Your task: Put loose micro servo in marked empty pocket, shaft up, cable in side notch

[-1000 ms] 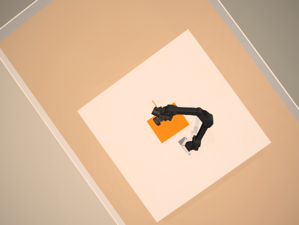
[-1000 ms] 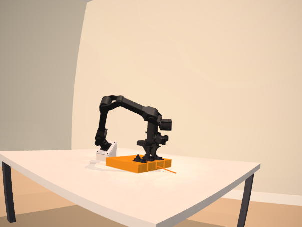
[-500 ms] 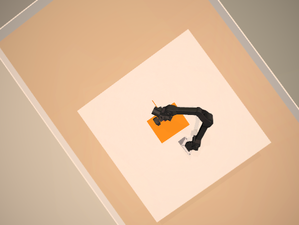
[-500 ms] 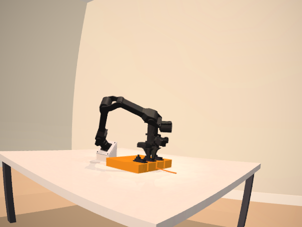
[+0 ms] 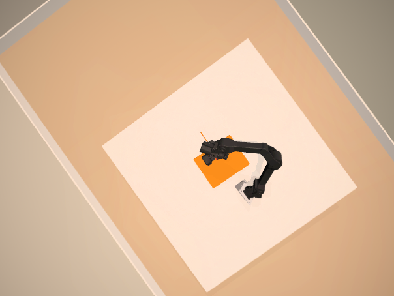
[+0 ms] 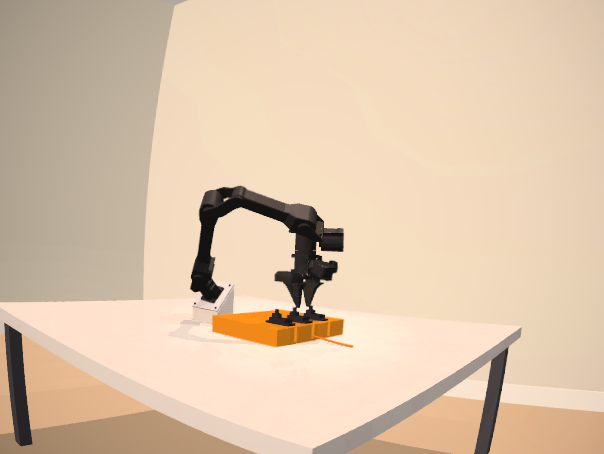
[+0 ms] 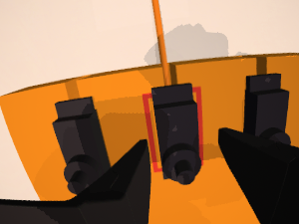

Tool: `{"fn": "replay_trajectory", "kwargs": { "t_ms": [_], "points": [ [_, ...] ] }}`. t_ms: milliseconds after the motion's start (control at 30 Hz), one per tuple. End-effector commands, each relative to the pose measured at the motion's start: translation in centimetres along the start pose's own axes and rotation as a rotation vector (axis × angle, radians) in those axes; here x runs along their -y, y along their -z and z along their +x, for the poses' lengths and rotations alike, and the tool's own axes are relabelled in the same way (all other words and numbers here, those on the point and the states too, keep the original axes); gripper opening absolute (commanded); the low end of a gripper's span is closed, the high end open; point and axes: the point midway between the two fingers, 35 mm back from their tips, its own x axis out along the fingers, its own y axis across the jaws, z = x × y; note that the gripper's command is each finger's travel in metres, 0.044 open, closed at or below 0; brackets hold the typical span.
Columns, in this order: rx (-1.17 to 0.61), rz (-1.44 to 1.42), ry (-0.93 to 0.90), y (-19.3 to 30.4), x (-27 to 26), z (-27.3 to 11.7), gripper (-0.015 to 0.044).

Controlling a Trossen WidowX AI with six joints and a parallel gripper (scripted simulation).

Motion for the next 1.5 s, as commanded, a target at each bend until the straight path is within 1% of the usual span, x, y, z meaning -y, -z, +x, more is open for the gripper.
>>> {"fn": "replay_trajectory", "kwargs": {
  "t_ms": [0,133,200,233,300,533,800,1467],
  "points": [
    [-0.004,-0.003,-0.005,1.3,-0.2,-0.9,0.0266],
    [-0.01,-0.009,-0.013,5.5,-0.6,-3.9,0.0371],
    [-0.015,-0.007,-0.01,8.4,-0.4,-5.5,0.0424],
    [-0.018,-0.005,-0.006,9.7,-0.3,-6.1,0.044],
    [-0.019,-0.003,-0.002,10.8,-0.1,-6.6,0.044],
    [-0.019,-0.007,-0.001,10.8,-0.1,-6.8,0.044],
    [-0.007,-0.098,0.013,10.3,-0.6,-10.6,0.044],
    [-0.007,-0.098,0.013,10.3,-0.6,-10.6,0.044]
  ]
}}
